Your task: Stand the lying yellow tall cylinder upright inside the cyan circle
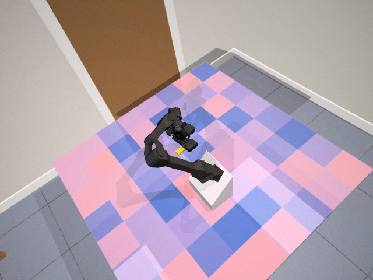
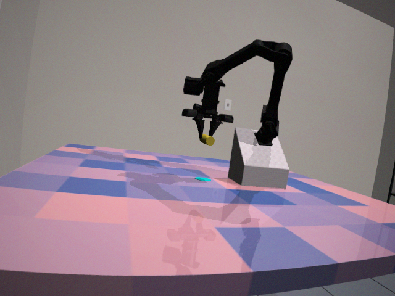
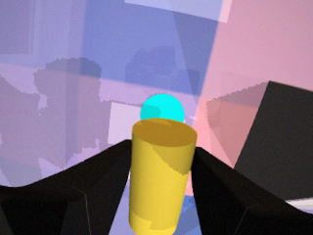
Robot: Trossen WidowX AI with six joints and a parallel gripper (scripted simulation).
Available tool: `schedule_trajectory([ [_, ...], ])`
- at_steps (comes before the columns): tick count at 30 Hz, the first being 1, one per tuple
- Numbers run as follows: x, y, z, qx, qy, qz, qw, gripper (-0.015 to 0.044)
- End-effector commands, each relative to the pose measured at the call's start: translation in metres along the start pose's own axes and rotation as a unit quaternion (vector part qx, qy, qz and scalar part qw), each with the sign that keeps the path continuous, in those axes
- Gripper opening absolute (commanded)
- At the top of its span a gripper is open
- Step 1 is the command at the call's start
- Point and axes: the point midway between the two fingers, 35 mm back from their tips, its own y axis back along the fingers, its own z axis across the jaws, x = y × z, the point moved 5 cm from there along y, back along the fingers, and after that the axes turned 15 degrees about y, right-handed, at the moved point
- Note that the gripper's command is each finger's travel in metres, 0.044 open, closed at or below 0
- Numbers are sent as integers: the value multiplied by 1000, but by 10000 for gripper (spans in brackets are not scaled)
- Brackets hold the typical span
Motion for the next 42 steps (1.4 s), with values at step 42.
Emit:
schedule_trajectory([
  [42,35,-15,4,89,-55,-54,993,105],
])
